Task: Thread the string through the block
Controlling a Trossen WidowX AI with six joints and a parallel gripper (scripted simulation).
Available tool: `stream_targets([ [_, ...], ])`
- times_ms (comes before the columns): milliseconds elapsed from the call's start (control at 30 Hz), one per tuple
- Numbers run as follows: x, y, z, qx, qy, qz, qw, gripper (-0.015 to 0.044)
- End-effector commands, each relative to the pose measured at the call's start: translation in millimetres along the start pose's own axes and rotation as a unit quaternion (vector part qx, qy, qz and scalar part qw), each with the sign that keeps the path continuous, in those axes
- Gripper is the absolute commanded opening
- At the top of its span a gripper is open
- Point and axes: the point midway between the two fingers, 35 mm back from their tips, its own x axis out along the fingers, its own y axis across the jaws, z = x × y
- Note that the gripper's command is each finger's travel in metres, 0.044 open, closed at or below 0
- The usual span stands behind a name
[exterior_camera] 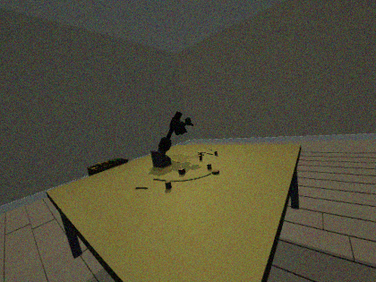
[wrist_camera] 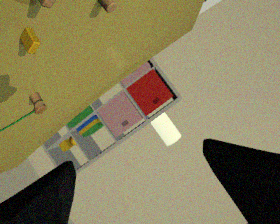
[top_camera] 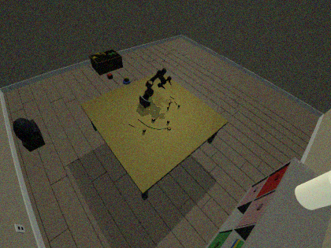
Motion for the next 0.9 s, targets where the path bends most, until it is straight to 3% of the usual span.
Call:
stream_targets([
  [0, 0.0, 0.0, 0.0, 0.000, 0.000, 0.000, 1.000, 0.0426],
  [400, 51.3, 13.5, -67.7, 0.164, -0.031, 0.119, 0.979, 0.0440],
  [867, 147.4, 100.0, -121.7, 0.328, -0.108, 0.301, 0.889, 0.0440],
])
